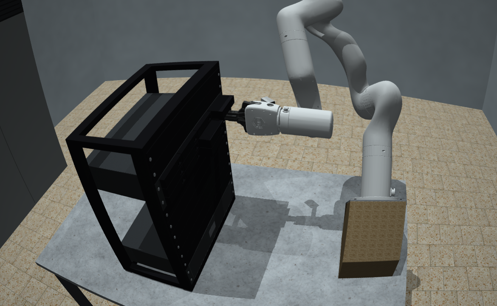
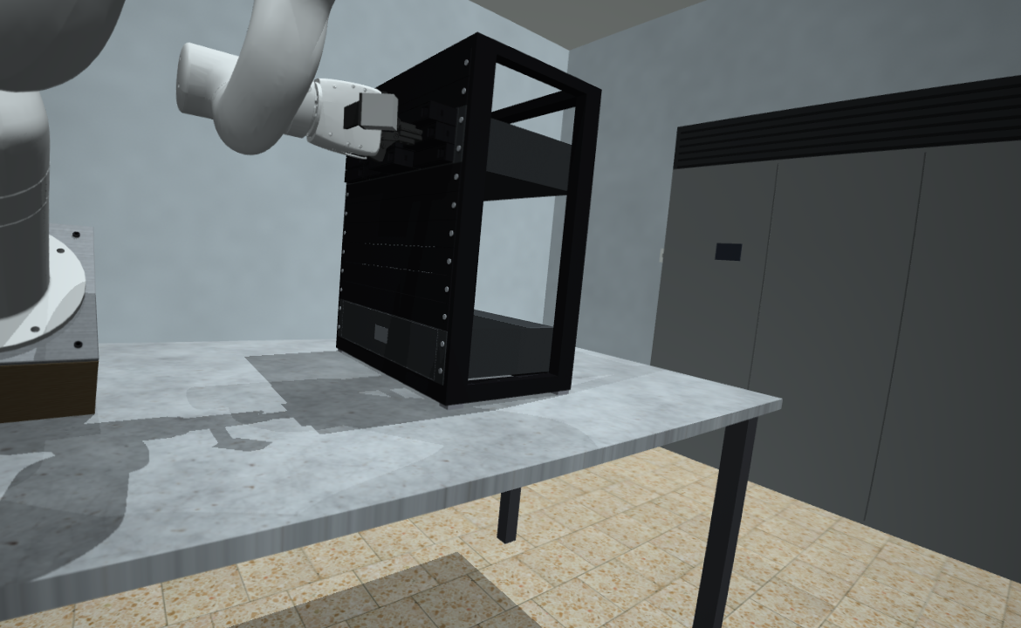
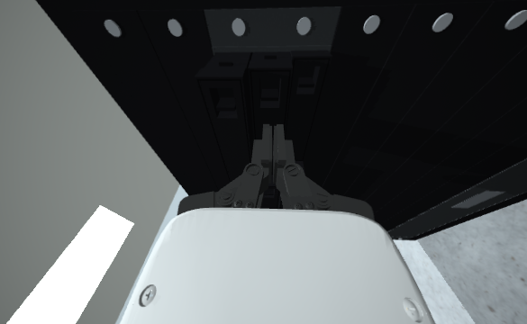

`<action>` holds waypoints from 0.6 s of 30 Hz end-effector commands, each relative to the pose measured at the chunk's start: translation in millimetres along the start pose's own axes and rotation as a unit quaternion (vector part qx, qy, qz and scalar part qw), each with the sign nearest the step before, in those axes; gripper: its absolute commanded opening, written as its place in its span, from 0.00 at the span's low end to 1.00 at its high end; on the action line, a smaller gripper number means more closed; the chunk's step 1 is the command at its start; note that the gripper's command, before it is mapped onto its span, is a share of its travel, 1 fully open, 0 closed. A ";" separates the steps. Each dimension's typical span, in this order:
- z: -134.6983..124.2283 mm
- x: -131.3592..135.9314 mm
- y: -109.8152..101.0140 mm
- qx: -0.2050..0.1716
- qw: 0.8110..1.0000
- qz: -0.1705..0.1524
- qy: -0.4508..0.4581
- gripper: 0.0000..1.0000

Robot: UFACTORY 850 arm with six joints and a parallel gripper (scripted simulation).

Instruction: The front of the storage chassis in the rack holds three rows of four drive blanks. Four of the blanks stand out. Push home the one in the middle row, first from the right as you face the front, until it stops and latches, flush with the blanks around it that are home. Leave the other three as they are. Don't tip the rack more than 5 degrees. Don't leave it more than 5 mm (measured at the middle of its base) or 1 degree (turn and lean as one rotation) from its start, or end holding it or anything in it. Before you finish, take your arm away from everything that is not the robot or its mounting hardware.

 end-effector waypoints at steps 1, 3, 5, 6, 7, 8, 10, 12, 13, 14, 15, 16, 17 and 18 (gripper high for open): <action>-0.2 -0.5 2.7 0.000 1.000 0.001 0.000 0.00; -0.2 -0.5 6.0 0.000 1.000 0.001 0.000 0.00; -0.2 -0.5 8.9 0.000 1.000 0.001 0.000 0.00; -0.2 -0.5 9.8 0.000 1.000 0.001 0.000 0.00; -0.2 -0.5 10.2 0.000 1.000 0.001 0.000 0.00; -0.2 -0.5 10.2 0.000 1.000 0.001 0.000 0.00; -0.2 -0.5 10.2 0.000 1.000 0.001 0.000 0.00; -0.2 -0.5 10.2 0.000 1.000 0.001 0.000 0.00; -0.2 -0.5 10.2 0.000 1.000 0.001 0.000 0.00; -0.2 -0.5 10.2 0.000 1.000 0.001 0.000 0.00; -0.2 -0.5 10.2 0.000 1.000 0.001 0.000 0.00; -0.2 -0.5 10.2 0.000 1.000 0.001 0.000 0.00; -0.2 -0.5 10.3 0.000 1.000 0.001 0.000 0.00; -0.2 -0.5 10.5 0.000 1.000 0.001 0.000 0.00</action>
Point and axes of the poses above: the point where the finger pads meet when closed, its own y axis out along the fingers, its own x axis across the jaws, z = x × y, the point moved 10 cm from there along -y, back along the fingers, and after that the axes turned 12 degrees about y, right-handed, at the moved point
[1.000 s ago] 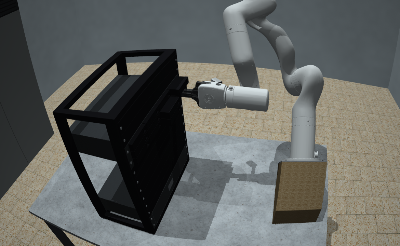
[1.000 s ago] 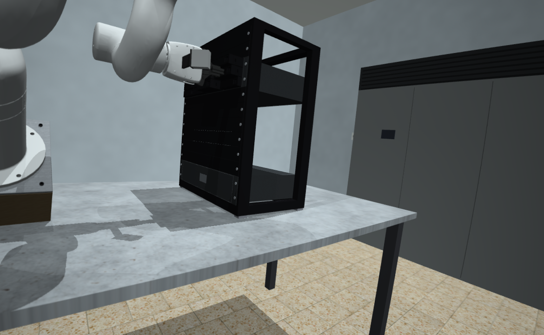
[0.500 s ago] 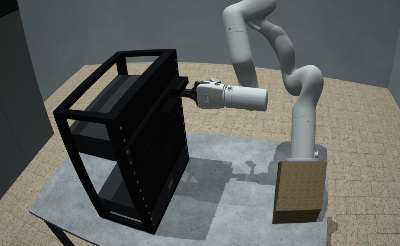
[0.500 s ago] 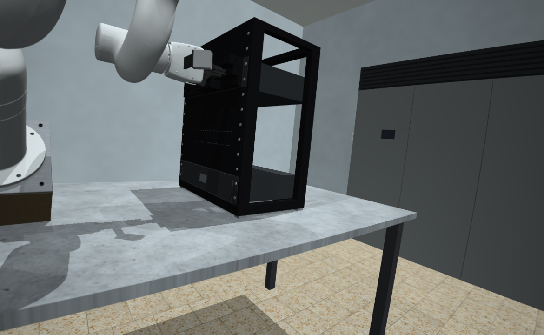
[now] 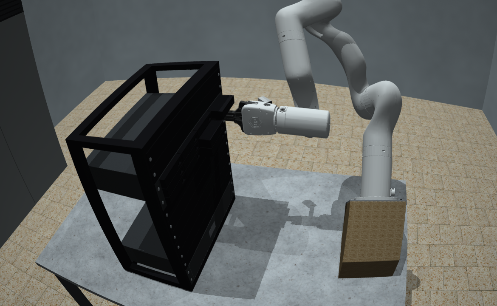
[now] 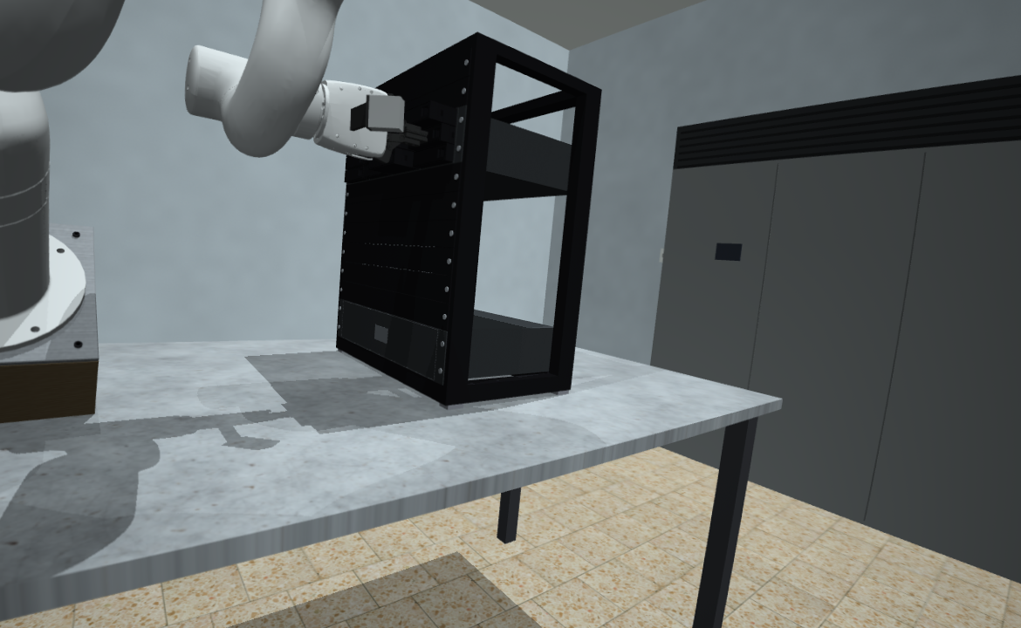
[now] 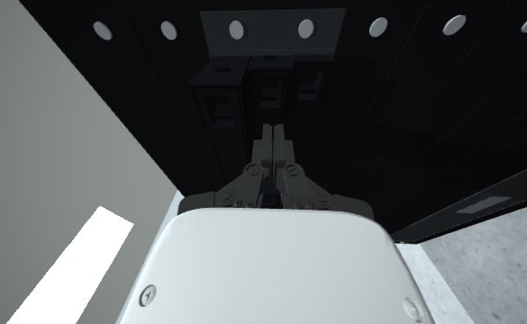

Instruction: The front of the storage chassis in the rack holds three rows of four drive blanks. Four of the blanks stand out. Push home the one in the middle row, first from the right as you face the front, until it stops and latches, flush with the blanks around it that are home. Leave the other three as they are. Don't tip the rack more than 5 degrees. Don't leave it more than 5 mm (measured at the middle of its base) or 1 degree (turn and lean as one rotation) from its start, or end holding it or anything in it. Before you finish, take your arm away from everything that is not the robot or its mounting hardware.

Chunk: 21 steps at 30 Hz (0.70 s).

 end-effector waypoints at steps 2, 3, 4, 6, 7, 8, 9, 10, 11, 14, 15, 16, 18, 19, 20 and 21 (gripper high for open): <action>-0.2 -0.5 1.5 0.000 1.000 0.001 0.000 0.00; -0.2 -0.5 2.2 0.000 1.000 0.001 0.000 0.00; -0.2 -0.5 2.7 0.000 1.000 0.001 0.000 0.00; -0.2 -0.5 3.3 0.000 1.000 0.001 0.000 0.00; -0.2 -0.5 3.3 0.000 1.000 0.001 0.000 0.00; -0.2 -0.5 3.3 0.000 1.000 0.001 0.000 0.00; -0.2 -0.5 3.4 0.000 1.000 0.001 0.000 0.00; -0.2 -0.5 3.4 0.000 1.000 0.001 0.000 0.00; -0.2 -0.5 3.4 0.000 1.000 0.001 0.000 0.00; -0.2 -0.5 3.4 0.000 1.000 0.001 0.000 0.00; -0.2 -0.5 3.4 0.000 1.000 0.001 0.000 0.00; -0.2 -0.5 3.4 0.000 1.000 0.001 0.000 0.00; -0.2 -0.5 4.0 0.000 1.000 0.001 0.000 0.00; -0.2 -0.5 4.5 0.000 1.000 0.001 0.000 0.00; -0.2 -0.5 5.2 0.000 1.000 0.001 0.000 0.00; -0.2 -0.5 5.7 0.000 1.000 0.001 0.000 0.00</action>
Point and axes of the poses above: the point where the finger pads meet when closed, its own y axis out along the fingers, its own x axis across the jaws, z = x × y, the point moved 10 cm from there along -y, back along the fingers, and after that the axes turned 12 degrees about y, right-handed, at the moved point
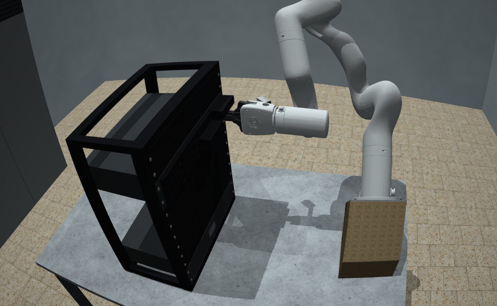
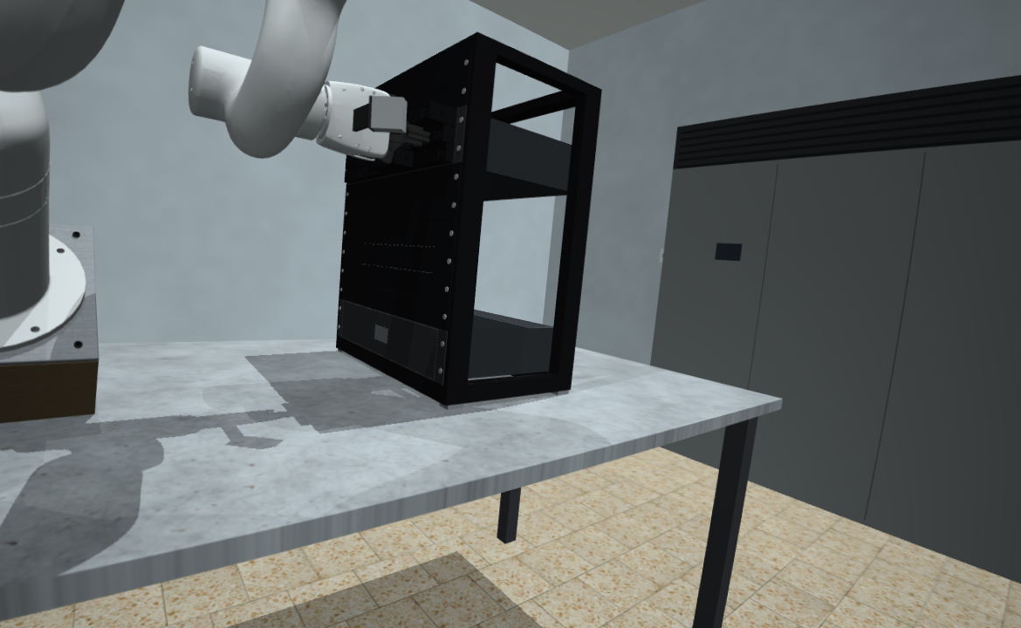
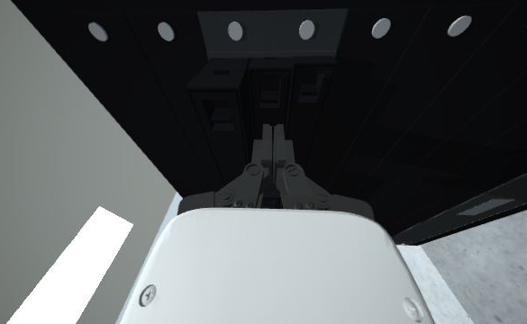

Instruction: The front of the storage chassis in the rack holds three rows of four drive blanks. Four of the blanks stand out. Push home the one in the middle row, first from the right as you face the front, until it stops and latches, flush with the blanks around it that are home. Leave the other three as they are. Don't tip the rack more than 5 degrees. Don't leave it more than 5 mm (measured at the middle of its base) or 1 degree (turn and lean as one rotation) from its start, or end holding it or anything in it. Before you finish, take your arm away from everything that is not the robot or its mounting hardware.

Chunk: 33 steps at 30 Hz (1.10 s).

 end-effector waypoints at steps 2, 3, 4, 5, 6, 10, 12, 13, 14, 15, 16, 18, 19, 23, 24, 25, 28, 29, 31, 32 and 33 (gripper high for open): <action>-0.2 -0.6 2.4 0.000 1.000 0.001 0.000 0.00; -0.2 -0.6 2.4 0.000 1.000 0.001 0.000 0.00; -0.2 -0.6 2.4 0.000 1.000 0.001 0.000 0.00; -0.2 -0.6 2.5 0.000 1.000 0.001 0.000 0.00; -0.2 -0.6 2.5 0.000 1.000 0.001 0.000 0.00; -0.2 -0.6 2.5 0.000 1.000 0.001 0.000 0.00; -0.2 -0.6 2.5 0.000 1.000 0.001 0.000 0.00; -0.2 -0.6 2.7 0.000 1.000 0.001 0.000 0.00; -0.2 -0.6 3.1 0.000 1.000 0.001 0.000 0.00; -0.2 -0.6 3.7 0.000 1.000 0.001 0.000 0.00; -0.2 -0.6 4.3 0.000 1.000 0.001 0.000 0.00; -0.1 -0.7 5.2 0.000 1.000 0.001 0.000 0.00; -0.1 -0.7 5.4 0.000 1.000 0.001 0.000 0.00; -0.1 -0.7 5.5 0.000 1.000 0.001 0.000 0.00; -0.1 -0.7 5.5 0.000 1.000 0.001 0.000 0.00; -0.1 -0.7 5.5 0.000 1.000 0.001 0.000 0.00; -0.1 -0.7 5.5 0.000 1.000 0.001 0.000 0.00; -0.1 -0.7 5.5 0.000 1.000 0.001 0.000 0.00; -0.1 -0.7 6.1 0.000 1.000 0.001 0.000 0.00; -0.1 -0.7 6.7 0.000 1.000 0.001 0.000 0.00; -0.1 -0.7 7.3 0.000 1.000 0.001 0.000 0.00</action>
Point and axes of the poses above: the point where the finger pads meet when closed, its own y axis out along the fingers, its own x axis across the jaws, z = x × y, the point moved 10 cm from there along -y, back along the fingers, and after that the axes turned 12 degrees about y, right-handed, at the moved point
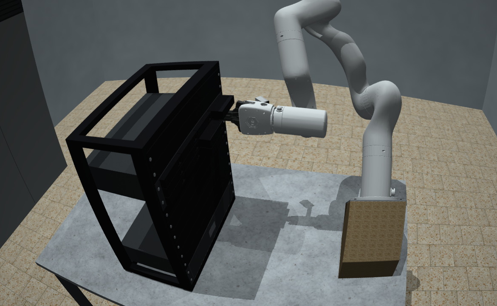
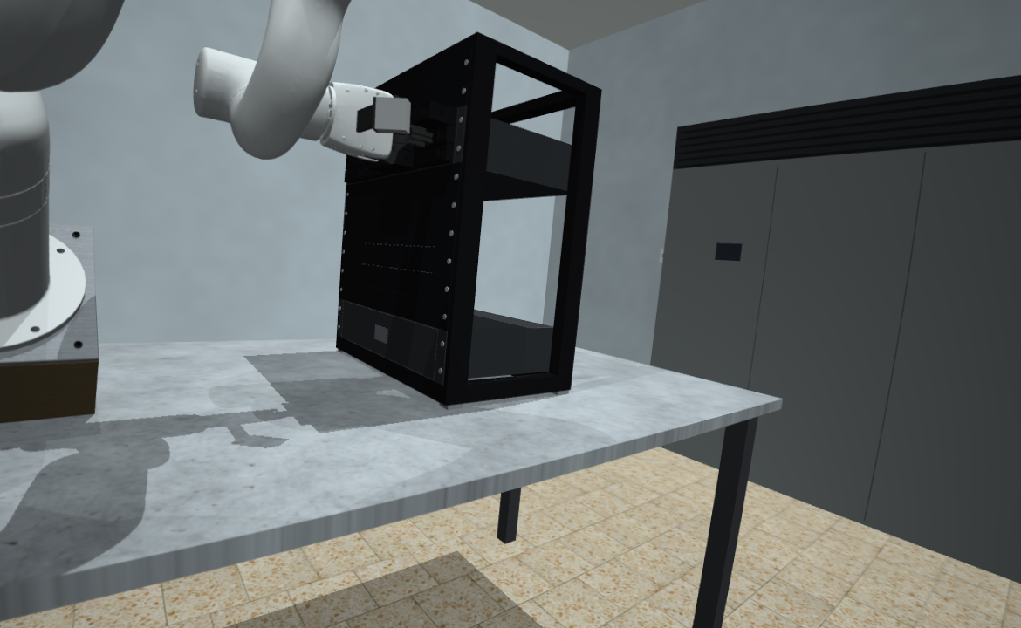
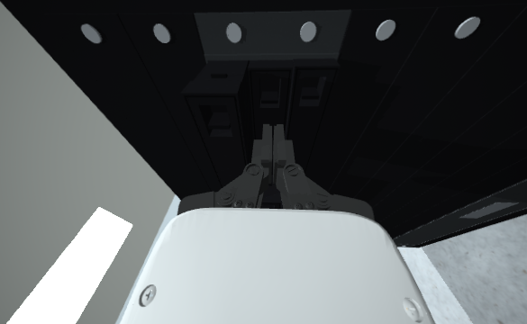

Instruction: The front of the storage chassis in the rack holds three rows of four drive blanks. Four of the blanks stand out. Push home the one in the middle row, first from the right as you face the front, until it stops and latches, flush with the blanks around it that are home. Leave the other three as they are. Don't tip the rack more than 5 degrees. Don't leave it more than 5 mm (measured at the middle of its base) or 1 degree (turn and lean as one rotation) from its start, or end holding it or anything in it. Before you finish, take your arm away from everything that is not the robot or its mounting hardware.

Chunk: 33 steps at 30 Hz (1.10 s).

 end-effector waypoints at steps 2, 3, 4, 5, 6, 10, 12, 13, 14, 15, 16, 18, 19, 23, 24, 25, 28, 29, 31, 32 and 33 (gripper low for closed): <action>-0.1 -0.7 2.7 0.000 1.000 0.001 0.000 0.00; -0.1 -0.7 2.8 0.000 1.000 0.001 0.000 0.00; -0.1 -0.7 2.8 0.000 1.000 0.001 0.000 0.00; -0.1 -0.7 2.8 0.000 1.000 0.001 0.000 0.00; -0.1 -0.7 2.9 0.000 1.000 0.001 0.000 0.00; -0.1 -0.7 2.9 0.000 1.000 0.001 0.000 0.00; -0.1 -0.7 2.9 0.000 1.000 0.001 0.000 0.00; -0.1 -0.7 2.8 0.000 1.000 0.001 0.000 0.00; -0.1 -0.7 2.5 0.000 1.000 0.001 0.000 0.00; -0.1 -0.7 1.7 0.000 1.000 0.001 0.000 0.00; -0.1 -0.7 0.2 0.000 1.000 0.001 0.000 0.00; -0.1 -0.7 -5.0 0.000 1.000 0.001 0.000 0.00; -0.1 -0.7 -8.7 0.000 1.000 0.001 0.000 0.00; -0.1 -0.7 -18.2 0.000 1.000 0.001 0.000 0.00; -0.1 -0.7 -23.7 0.000 1.000 0.001 0.000 0.00; -0.1 -0.7 -29.6 0.000 1.000 0.001 0.000 0.00; -0.2 -0.7 -48.0 0.000 1.000 0.001 0.000 0.00; -0.2 -0.7 -54.0 0.000 1.000 0.001 0.000 0.00; -0.2 -0.7 -65.1 0.000 1.000 0.001 0.000 0.00; -0.2 -0.7 -70.1 0.000 1.000 0.001 0.000 0.00; -0.2 -0.6 -74.6 0.000 1.000 0.001 0.000 0.00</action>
Point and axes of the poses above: the point where the finger pads meet when closed, its own y axis out along the fingers, its own x axis across the jaws, z = x × y, the point moved 10 cm from there along -y, back along the fingers, and after that the axes turned 12 degrees about y, right-handed, at the moved point
